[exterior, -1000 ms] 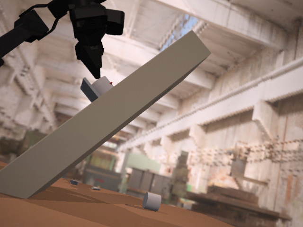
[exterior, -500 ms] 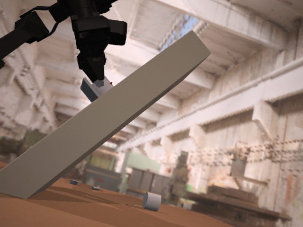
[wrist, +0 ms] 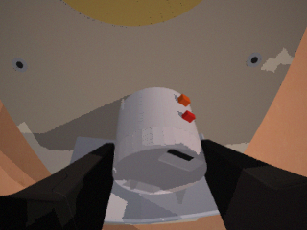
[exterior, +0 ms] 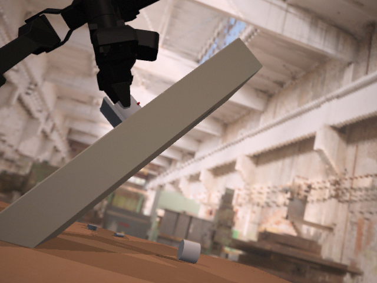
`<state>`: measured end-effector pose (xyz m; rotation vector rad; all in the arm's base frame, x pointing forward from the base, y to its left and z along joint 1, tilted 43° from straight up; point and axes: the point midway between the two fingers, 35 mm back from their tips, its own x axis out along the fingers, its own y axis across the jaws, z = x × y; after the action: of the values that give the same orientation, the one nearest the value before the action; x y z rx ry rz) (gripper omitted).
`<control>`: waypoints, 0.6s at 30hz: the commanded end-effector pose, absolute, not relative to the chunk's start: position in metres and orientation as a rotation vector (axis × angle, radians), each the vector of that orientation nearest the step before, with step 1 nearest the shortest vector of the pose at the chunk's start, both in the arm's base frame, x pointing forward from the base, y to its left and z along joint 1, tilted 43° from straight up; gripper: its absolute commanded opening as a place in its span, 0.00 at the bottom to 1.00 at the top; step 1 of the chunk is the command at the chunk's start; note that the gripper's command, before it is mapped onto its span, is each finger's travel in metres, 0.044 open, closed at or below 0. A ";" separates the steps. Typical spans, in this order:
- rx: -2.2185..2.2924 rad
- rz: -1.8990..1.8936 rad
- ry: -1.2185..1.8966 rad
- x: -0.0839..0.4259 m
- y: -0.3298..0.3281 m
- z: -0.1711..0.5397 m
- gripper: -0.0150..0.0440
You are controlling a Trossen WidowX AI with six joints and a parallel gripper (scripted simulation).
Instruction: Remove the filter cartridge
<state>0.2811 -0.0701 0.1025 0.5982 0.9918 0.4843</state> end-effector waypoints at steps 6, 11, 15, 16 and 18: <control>0.595 0.483 0.993 0.281 -0.071 0.103 0.40; 0.597 0.484 0.992 0.291 -0.078 0.113 0.25; 0.598 0.484 0.992 0.296 -0.083 0.118 0.25; 0.597 0.483 0.992 0.295 -0.084 0.120 0.25; 0.596 0.481 0.994 0.292 -0.091 0.125 0.25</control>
<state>0.2920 -0.0828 0.1178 0.6006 1.0049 0.4849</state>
